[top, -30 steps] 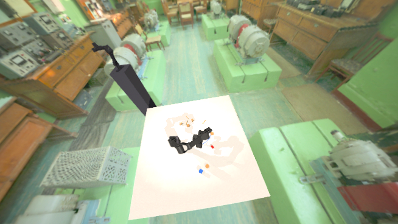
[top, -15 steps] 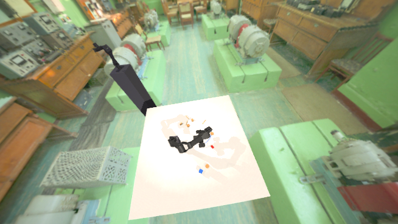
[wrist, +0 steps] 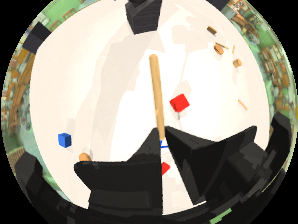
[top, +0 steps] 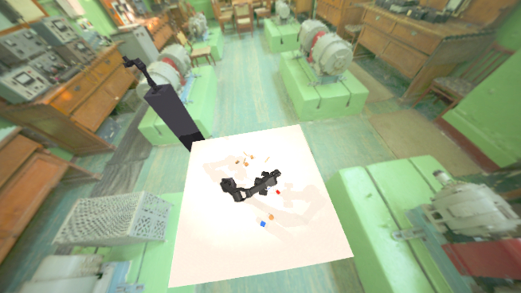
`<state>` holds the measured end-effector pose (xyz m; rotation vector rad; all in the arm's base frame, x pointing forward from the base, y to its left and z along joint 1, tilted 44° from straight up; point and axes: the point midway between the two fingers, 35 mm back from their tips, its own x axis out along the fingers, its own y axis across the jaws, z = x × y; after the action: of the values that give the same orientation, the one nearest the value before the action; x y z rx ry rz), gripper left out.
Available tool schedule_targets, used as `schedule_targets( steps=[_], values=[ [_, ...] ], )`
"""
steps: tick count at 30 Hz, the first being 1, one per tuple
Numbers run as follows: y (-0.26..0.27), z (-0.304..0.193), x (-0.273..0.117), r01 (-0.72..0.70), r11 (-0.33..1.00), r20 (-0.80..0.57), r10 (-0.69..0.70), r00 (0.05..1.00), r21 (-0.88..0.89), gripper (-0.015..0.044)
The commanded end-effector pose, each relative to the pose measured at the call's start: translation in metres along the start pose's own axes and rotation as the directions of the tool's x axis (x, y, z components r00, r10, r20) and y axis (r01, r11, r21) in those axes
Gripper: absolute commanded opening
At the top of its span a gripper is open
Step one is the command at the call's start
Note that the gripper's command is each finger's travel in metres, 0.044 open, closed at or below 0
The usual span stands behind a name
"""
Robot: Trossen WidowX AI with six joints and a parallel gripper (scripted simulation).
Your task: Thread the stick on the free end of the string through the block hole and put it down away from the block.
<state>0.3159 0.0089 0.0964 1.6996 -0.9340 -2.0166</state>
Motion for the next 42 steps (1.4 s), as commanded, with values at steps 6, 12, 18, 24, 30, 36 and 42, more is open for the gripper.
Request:
schedule_targets(
  steps=[6, 12, 18, 24, 30, 36, 42],
  values=[
    [0.004, -0.005, -0.002, 0.046, 0.988, 0.005, -0.047, 0.999, 0.150, 0.0000],
    [0.011, -0.014, -0.005, 0.103, 0.932, -0.004, -0.108, 0.994, 0.348, 0.0000],
    [0.011, -0.015, -0.005, 0.109, 0.923, -0.006, -0.115, 0.993, 0.370, 0.0000],
    [0.014, -0.020, -0.007, 0.140, 0.870, -0.024, -0.147, 0.989, 0.472, 0.0000],
    [0.019, -0.028, -0.009, 0.191, 0.749, -0.059, -0.199, 0.978, 0.635, 0.0000],
    [0.021, -0.030, -0.010, 0.201, 0.715, -0.068, -0.211, 0.975, 0.669, 0.0000],
    [0.022, -0.034, -0.011, 0.218, 0.654, -0.087, -0.227, 0.970, 0.724, 0.0000]
  ],
)
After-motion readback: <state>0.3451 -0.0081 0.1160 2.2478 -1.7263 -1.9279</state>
